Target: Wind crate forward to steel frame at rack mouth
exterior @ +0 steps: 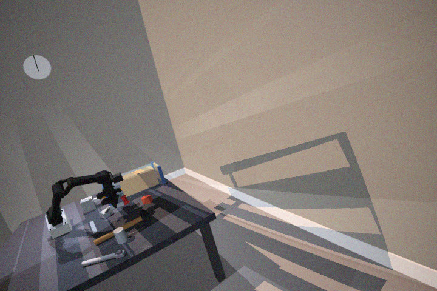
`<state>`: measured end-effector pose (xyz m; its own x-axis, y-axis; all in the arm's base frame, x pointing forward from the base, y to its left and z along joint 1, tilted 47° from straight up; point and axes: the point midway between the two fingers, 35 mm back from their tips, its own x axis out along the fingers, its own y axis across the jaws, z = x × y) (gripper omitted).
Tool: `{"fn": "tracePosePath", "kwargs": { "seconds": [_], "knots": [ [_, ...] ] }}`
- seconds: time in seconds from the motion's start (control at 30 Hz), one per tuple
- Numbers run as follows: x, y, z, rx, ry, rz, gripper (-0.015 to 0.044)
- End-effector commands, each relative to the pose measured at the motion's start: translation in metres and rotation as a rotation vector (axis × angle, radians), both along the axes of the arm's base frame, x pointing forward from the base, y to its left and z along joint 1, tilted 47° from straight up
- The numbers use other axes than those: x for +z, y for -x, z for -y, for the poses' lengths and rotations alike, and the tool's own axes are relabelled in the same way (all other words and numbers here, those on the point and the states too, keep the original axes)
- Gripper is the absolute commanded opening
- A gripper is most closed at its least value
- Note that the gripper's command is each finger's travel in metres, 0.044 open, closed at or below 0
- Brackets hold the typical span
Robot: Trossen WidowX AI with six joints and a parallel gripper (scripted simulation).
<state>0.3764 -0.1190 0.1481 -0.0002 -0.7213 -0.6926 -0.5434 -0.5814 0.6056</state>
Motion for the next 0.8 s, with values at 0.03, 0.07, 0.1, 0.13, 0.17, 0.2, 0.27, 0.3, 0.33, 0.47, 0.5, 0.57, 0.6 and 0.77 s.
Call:
{"fn": "tracePosePath", "kwargs": {
  "seconds": [0.03,0.07,0.1,0.13,0.17,0.2,0.27,0.3,0.33,0.47,0.5,0.57,0.6,0.77],
  "knots": [
    [0.054,0.006,-0.057,0.050,0.015,-0.015,0.0000],
    [0.057,0.007,-0.061,0.053,0.016,-0.017,0.0000],
    [0.059,0.007,-0.062,0.054,0.017,-0.018,0.0000],
    [0.059,0.007,-0.062,0.054,0.017,-0.018,0.0000],
    [0.059,0.007,-0.062,0.054,0.017,-0.018,0.0000],
    [0.059,0.007,-0.062,0.054,0.017,-0.018,0.0000],
    [0.059,0.007,-0.062,0.054,0.017,-0.018,0.0000],
    [0.059,0.007,-0.062,0.054,0.017,-0.018,0.0000],
    [0.059,0.007,-0.062,0.054,0.017,-0.018,0.0000],
    [0.059,0.007,-0.062,0.054,0.017,-0.018,0.0000],
    [0.059,0.007,-0.062,0.054,0.017,-0.018,0.0000],
    [0.059,0.007,-0.062,0.054,0.017,-0.018,0.0000],
    [0.059,0.007,-0.062,0.054,0.017,-0.018,0.0000],
    [0.059,0.007,-0.062,0.054,0.017,-0.018,0.0000]
  ]
}}
